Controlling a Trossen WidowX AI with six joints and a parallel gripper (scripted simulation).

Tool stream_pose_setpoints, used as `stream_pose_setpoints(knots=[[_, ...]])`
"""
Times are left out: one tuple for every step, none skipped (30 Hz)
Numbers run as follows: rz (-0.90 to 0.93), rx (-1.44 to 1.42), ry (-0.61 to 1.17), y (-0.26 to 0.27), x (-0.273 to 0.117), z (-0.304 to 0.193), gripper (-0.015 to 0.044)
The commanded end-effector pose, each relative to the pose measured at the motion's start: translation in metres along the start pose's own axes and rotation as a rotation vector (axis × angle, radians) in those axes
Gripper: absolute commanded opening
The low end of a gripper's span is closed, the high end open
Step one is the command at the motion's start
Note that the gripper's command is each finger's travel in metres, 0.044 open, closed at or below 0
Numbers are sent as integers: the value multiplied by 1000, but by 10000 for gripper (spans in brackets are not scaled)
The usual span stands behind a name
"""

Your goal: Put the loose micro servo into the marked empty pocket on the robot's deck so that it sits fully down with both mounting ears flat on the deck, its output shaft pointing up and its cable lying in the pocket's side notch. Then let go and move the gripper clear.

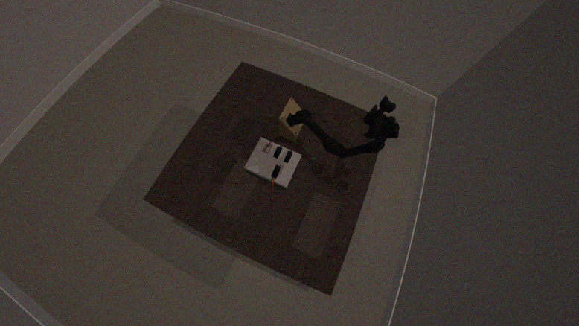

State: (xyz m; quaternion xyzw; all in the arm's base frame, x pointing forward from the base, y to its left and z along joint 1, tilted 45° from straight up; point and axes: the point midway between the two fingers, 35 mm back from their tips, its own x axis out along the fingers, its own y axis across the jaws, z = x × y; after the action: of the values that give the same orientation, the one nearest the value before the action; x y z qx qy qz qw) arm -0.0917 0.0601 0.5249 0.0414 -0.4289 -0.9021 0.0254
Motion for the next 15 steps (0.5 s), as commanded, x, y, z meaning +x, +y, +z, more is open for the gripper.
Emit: stream_pose_setpoints(knots=[[3, -1, 5, 1, 1, -1, 426], [5, -1, 12, 2, 2, -3, 440], [9, -2, 25, 3, 4, -5, 440], [13, -6, 42, 6, 7, -10, 440], [18, -7, 61, 8, 10, -14, 440], [24, -8, 82, 12, 14, -19, 440], [31, -4, 107, 15, 18, -25, 440], [40, -1, 138, 20, 22, -32, 440], [48, -1, 166, 22, 25, -39, 440], [55, -14, 178, 24, 26, -42, 440], [58, -13, 187, 25, 27, -44, 440], [64, -14, 199, 26, 28, -47, 440], [65, -20, 212, 27, 30, -51, 440], [69, -20, 226, 29, 31, -55, 440], [73, -18, 245, 32, 33, -60, 440]])
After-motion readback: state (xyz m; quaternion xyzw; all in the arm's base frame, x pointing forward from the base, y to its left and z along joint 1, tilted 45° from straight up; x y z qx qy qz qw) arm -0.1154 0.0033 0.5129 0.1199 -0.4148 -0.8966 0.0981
